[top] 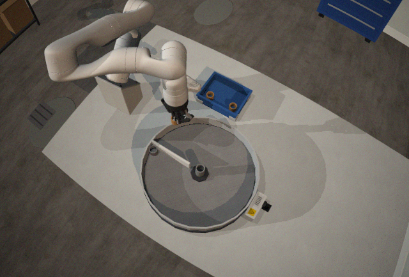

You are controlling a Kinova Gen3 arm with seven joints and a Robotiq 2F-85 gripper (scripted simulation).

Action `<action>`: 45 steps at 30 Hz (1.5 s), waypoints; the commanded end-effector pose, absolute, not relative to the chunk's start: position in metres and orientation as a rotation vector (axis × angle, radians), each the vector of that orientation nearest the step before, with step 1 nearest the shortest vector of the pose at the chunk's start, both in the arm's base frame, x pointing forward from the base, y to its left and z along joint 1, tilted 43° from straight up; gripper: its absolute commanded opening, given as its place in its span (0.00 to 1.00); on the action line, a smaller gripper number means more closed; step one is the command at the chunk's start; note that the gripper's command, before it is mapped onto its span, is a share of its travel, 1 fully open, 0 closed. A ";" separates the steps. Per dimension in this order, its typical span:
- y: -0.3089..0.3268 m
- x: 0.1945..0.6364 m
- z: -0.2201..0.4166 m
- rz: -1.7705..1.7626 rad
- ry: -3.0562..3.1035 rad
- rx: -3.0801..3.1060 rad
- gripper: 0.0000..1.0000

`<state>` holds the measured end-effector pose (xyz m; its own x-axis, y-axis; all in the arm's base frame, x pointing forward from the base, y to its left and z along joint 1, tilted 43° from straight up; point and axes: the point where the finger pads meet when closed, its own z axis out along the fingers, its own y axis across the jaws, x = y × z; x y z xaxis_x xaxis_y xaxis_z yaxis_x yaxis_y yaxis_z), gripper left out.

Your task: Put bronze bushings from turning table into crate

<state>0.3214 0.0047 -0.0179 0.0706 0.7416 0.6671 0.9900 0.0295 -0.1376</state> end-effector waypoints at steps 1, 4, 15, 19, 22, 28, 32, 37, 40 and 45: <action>0.005 0.322 -0.018 -0.542 -1.726 -1.764 0.00; 0.022 0.325 -0.002 -0.542 -1.725 -1.765 0.00; 0.048 0.330 0.021 -0.542 -1.725 -1.765 0.00; 0.048 0.330 0.021 -0.542 -1.725 -1.765 0.00; 0.074 0.336 0.044 -0.543 -1.723 -1.766 0.00; 0.091 0.339 0.059 -0.543 -1.723 -1.766 0.00; 0.091 0.339 0.059 -0.543 -1.723 -1.766 0.00; 0.099 0.341 0.067 -0.544 -1.721 -1.768 0.00; 0.125 0.346 0.090 -0.544 -1.721 -1.768 0.00; 0.134 0.348 0.097 -0.544 -1.721 -1.768 0.00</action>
<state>0.3493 0.1295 0.0963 0.0918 0.7327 0.6743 0.9895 0.0087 -0.1443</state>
